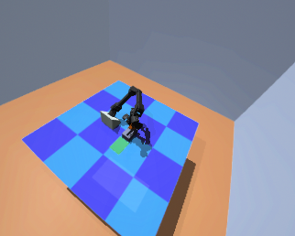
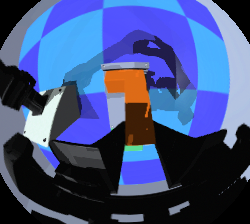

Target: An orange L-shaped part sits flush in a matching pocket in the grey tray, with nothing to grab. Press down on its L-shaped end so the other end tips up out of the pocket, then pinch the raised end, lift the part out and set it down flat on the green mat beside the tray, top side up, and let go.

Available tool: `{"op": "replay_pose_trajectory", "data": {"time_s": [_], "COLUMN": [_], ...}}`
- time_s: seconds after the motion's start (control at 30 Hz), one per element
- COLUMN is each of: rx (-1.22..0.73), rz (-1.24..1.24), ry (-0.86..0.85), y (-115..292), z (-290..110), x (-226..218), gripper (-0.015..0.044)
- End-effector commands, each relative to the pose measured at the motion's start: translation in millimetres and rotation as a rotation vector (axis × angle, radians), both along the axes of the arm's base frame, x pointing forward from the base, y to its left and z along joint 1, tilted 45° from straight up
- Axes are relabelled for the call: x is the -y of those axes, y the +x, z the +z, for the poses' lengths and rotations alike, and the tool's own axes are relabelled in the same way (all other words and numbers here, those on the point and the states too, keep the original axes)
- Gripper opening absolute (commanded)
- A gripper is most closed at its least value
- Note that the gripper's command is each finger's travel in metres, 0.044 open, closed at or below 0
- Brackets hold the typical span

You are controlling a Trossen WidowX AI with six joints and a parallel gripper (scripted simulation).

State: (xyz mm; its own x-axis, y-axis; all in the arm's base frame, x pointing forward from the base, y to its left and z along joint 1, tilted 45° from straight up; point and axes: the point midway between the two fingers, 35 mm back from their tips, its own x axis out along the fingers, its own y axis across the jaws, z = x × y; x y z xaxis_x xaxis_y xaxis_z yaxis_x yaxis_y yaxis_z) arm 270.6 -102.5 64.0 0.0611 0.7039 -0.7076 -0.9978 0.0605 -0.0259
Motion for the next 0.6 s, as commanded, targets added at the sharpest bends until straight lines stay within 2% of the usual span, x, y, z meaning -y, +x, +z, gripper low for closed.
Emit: {"op": "replay_pose_trajectory", "data": {"time_s": [0.0,0.57], "rx": [0.003,0.004], "rz": [-0.001,-0.001], "ry": [-0.005,-0.009], "y": [-1,-10], "z": [-7,-62], "x": [9,62], "gripper": [0.0,0.0]}}
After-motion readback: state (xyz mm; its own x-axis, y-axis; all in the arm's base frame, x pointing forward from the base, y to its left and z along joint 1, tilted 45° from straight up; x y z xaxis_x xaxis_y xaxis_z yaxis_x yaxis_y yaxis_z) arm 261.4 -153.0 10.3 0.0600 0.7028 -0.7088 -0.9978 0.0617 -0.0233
